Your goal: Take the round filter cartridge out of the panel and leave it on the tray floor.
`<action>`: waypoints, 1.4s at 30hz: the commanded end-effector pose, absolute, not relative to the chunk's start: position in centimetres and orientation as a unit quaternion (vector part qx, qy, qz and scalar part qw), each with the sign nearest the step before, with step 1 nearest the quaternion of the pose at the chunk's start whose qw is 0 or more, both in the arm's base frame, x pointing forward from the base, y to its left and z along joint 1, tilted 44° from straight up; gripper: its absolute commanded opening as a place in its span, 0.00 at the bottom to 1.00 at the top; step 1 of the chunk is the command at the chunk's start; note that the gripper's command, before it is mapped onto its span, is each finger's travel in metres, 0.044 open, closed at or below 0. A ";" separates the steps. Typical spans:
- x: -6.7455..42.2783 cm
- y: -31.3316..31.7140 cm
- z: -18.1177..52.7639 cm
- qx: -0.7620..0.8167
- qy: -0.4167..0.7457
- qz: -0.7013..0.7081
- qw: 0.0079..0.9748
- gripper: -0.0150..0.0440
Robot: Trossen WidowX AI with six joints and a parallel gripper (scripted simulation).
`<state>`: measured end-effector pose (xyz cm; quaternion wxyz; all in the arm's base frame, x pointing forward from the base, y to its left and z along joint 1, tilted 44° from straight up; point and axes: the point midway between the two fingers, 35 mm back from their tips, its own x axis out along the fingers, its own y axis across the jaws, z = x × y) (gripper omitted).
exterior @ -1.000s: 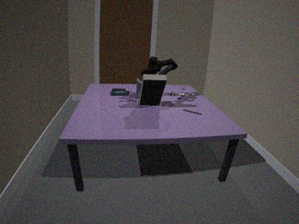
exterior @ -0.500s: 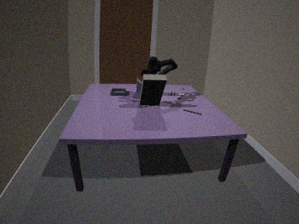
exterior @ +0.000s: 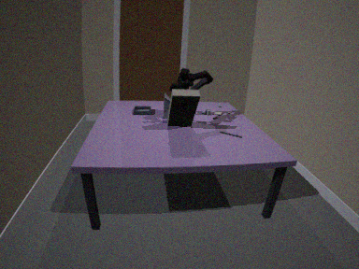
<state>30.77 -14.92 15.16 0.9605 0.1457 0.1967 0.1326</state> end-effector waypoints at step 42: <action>31.6 -14.7 14.6 -0.082 0.164 0.173 0.968 0.25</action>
